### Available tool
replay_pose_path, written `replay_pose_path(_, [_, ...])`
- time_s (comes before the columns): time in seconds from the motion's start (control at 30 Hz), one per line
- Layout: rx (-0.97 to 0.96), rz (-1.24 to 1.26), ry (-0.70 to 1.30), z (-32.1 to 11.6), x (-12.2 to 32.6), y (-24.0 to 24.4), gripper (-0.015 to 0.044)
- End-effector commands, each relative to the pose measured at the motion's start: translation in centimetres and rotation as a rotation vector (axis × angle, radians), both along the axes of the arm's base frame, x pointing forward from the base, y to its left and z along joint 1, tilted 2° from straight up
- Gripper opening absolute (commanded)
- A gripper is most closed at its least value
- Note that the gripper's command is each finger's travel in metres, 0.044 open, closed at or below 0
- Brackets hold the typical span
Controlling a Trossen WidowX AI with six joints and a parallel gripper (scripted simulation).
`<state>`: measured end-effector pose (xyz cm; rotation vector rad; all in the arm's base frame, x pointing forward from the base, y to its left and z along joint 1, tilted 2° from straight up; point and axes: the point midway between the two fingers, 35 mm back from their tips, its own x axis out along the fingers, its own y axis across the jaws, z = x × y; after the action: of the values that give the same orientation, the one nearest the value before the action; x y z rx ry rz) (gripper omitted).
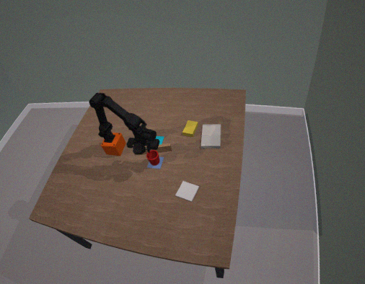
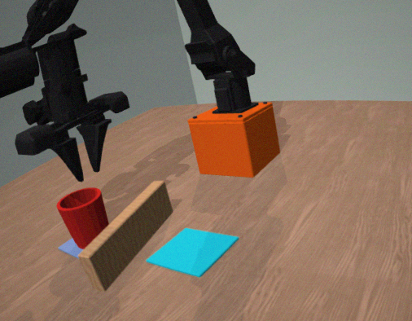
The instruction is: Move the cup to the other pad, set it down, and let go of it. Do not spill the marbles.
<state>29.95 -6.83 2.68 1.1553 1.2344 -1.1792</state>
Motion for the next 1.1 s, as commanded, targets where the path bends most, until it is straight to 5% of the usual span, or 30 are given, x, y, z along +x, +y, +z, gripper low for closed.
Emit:
replay_pose_path(0.0, [0.005, -0.022, -0.003, 0.3, 0.2, 0.0, 0.0148])
replay_pose_path(1.07, [0.005, -0.022, -0.002, -4.7, 0.0, -0.1, 0.0148])
